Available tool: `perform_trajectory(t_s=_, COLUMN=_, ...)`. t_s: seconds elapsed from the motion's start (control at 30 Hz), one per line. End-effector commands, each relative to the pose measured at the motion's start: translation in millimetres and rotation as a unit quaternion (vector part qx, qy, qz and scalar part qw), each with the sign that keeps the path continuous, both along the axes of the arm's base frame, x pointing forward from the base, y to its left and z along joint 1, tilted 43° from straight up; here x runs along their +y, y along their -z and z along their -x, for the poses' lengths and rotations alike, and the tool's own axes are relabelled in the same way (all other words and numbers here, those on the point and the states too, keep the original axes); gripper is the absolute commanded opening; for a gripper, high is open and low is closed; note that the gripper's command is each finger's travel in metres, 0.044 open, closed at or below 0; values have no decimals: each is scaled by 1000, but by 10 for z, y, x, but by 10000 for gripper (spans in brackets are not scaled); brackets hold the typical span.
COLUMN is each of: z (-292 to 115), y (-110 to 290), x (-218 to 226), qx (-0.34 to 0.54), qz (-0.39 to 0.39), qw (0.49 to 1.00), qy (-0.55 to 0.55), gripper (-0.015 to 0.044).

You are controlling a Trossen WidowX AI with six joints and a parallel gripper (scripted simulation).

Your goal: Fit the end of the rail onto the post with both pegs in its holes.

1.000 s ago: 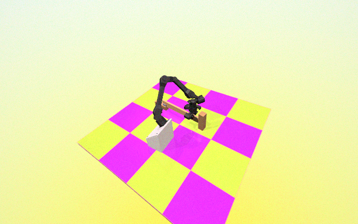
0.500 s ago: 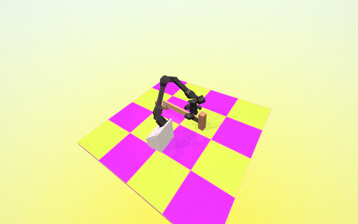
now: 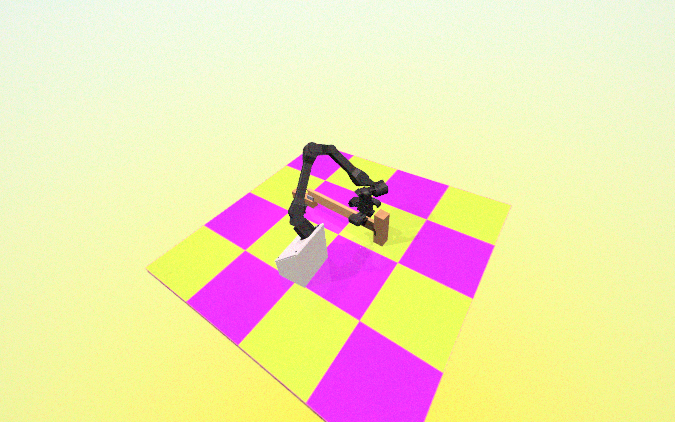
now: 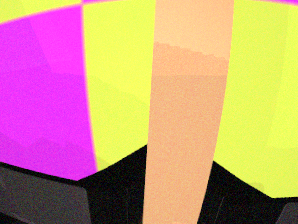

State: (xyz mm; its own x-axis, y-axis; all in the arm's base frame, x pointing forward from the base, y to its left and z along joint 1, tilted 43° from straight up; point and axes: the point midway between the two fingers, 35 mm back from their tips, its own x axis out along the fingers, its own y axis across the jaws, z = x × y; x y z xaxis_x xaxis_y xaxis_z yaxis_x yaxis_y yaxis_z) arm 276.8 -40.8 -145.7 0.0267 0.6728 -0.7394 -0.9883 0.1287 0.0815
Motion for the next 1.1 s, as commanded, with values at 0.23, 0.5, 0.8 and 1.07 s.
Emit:
perform_trajectory(t_s=0.23, z=0, y=0, x=0, qx=0, qz=0, qw=1000, qy=0, gripper=210)
perform_trajectory(t_s=0.5, z=0, y=0, x=0, qx=0, qz=0, qw=1000, qy=0, gripper=420)
perform_trajectory(t_s=0.8, z=-27, y=-269, x=9, qx=-2, qz=1, qw=1000, qy=1, gripper=440)
perform_trajectory(t_s=1.07, z=-33, y=-423, x=19, qx=-4, qz=2, qw=1000, qy=2, gripper=440)
